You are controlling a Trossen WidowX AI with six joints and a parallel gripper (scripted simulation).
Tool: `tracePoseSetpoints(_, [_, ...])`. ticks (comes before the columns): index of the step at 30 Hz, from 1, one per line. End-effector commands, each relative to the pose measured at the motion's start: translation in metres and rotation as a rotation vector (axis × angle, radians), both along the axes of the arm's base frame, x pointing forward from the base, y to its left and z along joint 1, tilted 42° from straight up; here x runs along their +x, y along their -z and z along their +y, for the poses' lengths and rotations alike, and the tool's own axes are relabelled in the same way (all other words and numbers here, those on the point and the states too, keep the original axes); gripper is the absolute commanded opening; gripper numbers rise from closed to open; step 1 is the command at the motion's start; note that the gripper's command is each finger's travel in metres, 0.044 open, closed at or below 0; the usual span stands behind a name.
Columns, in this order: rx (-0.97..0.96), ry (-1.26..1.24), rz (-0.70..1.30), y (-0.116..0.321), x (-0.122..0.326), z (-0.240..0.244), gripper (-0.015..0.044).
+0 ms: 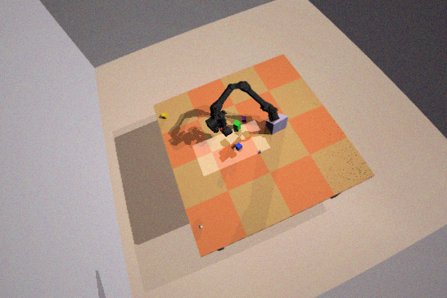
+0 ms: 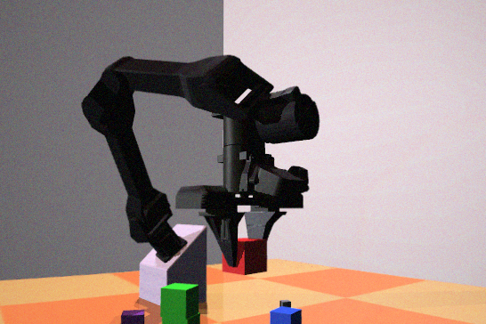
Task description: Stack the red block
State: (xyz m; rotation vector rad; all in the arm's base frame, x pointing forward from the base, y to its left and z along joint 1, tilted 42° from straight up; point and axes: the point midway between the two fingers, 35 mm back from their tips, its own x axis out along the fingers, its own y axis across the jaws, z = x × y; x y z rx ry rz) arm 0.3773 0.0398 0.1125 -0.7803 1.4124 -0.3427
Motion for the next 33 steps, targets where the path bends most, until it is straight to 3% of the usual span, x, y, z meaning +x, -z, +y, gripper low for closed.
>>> tracePoseSetpoints(1, [0.003, 0.004, 0.0, -0.004, -0.011, -0.004, 0.0])
tracePoseSetpoints(27, [0.001, 0.004, 0.005, -0.013, -0.109, -0.042, 0.0])
tracePoseSetpoints(33, [0.001, 0.004, 0.005, -0.01, -0.114, -0.047, 0.0])
